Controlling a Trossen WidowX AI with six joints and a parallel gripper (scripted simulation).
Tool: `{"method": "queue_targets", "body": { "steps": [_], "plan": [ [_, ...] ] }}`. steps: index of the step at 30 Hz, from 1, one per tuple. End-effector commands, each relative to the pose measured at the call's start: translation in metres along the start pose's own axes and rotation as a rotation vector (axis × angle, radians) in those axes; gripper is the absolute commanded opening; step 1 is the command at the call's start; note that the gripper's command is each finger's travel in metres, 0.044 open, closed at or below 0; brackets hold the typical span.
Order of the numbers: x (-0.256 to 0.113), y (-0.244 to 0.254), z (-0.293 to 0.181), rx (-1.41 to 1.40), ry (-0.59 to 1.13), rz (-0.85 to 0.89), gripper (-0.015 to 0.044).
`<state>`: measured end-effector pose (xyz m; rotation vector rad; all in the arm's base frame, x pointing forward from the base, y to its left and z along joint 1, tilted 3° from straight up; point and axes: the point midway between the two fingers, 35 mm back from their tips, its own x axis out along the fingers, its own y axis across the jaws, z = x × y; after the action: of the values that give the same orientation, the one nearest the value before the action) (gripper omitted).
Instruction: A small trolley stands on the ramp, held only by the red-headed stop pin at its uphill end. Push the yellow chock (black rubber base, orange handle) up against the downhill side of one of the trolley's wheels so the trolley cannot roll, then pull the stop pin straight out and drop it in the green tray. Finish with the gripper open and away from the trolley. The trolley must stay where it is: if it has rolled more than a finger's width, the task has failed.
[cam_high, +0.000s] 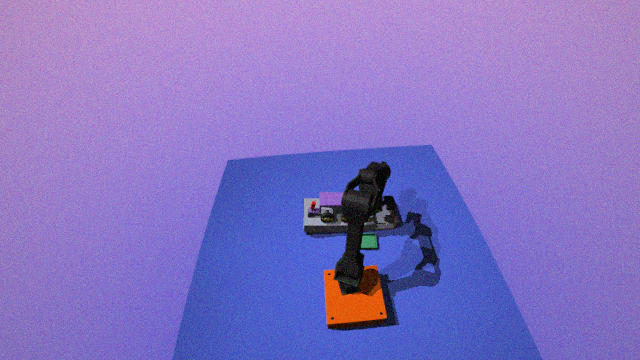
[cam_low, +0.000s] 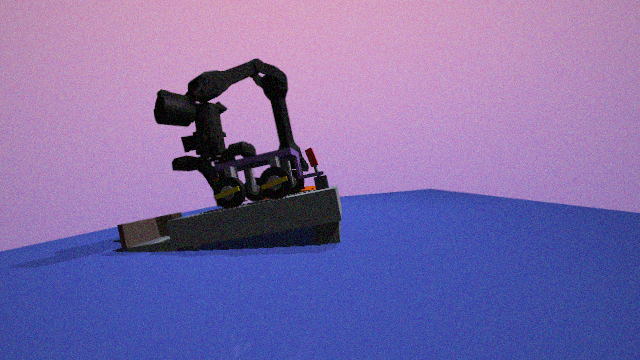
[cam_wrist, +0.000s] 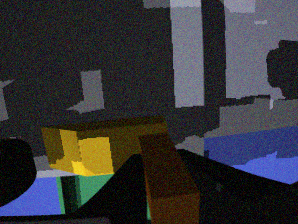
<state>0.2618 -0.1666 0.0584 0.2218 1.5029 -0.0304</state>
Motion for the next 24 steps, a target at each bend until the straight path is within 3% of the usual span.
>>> {"method": "queue_targets", "body": {
  "steps": [1,23,24],
  "plan": [
    [0.0,0.005,0.0,0.002,0.002,0.005,0.0],
    [-0.001,0.01,0.001,0.001,0.0,-0.001,0.0],
    [-0.001,0.01,0.001,0.001,0.0,-0.001,0.0026]
  ]
}}
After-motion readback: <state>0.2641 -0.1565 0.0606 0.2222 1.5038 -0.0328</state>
